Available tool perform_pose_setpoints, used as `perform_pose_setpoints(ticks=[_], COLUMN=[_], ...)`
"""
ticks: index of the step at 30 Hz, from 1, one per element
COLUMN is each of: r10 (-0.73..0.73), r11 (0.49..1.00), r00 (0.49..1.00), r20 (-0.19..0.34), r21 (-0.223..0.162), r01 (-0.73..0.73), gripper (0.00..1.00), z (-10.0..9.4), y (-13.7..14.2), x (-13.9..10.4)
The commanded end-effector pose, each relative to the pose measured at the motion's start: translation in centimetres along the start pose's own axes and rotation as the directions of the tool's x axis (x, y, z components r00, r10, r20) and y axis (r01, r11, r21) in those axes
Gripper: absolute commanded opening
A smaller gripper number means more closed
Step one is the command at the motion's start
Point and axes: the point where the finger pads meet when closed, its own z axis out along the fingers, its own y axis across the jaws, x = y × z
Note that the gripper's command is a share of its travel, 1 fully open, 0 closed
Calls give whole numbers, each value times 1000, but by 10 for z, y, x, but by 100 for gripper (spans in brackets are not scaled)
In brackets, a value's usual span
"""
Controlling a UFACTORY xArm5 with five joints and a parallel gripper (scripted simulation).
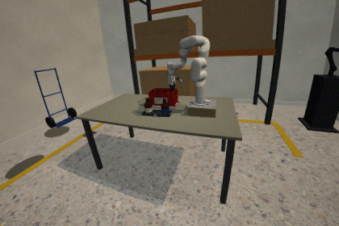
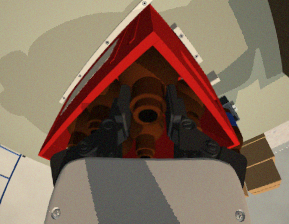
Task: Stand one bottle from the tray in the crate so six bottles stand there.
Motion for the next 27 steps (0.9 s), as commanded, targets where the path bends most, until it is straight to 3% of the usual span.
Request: perform_pose_setpoints(ticks=[1, 27], r10=[0, 0], r11=[1000, 1000], r00=[1000, 1000], r20=[1, 1], r21=[3, 3], r01=[0, 0], gripper=[0, 0], z=[0, 10], y=[-1, -1], x=[0, 0])
